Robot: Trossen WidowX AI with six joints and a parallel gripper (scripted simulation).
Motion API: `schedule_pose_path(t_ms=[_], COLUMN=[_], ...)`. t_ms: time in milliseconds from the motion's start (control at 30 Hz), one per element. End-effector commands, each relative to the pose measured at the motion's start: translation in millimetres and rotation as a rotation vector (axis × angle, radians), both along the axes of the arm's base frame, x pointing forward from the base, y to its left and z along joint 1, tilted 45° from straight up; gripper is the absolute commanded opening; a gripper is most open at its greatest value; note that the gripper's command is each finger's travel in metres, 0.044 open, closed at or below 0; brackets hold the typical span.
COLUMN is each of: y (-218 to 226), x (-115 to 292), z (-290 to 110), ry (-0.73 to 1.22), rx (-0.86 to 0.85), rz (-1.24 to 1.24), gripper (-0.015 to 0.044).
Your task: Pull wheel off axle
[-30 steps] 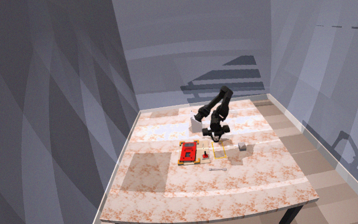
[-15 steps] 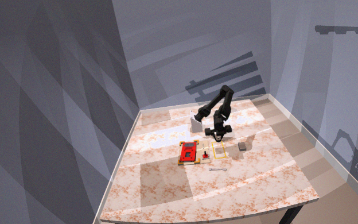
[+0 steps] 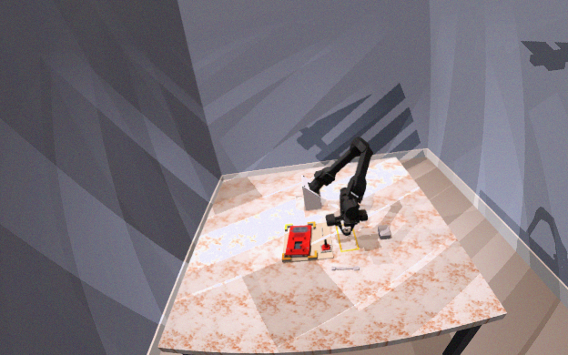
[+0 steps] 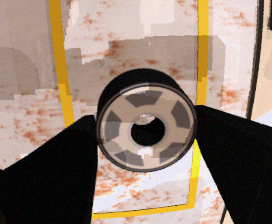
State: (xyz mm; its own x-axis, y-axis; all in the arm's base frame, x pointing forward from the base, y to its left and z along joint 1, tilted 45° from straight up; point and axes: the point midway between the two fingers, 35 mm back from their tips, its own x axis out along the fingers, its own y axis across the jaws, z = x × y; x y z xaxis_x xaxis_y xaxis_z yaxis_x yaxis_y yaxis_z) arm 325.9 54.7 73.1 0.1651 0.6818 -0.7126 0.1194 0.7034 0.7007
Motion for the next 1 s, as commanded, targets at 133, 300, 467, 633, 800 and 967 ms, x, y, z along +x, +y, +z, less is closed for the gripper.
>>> schedule_pose_path(t_ms=[133, 300, 467, 633, 800, 967], y=[24.6, 22.8, 22.8, 15.3, -13.3, -16.7], x=[-0.6, 0.4, 0.4, -0.4, -7.4, -10.4], z=[-23.8, -20.0, -20.0, -13.2, 16.0, 15.0], ry=[0.012, 0.005, 0.005, 0.007, 0.012, 0.021], rx=[0.010, 0.008, 0.008, 0.006, 0.006, 0.003], rz=[-0.003, 0.006, 0.006, 0.004, -0.002, -0.011], gripper=[0.0000, 0.0079, 0.0210, 0.0300, 0.0300, 0.0326])
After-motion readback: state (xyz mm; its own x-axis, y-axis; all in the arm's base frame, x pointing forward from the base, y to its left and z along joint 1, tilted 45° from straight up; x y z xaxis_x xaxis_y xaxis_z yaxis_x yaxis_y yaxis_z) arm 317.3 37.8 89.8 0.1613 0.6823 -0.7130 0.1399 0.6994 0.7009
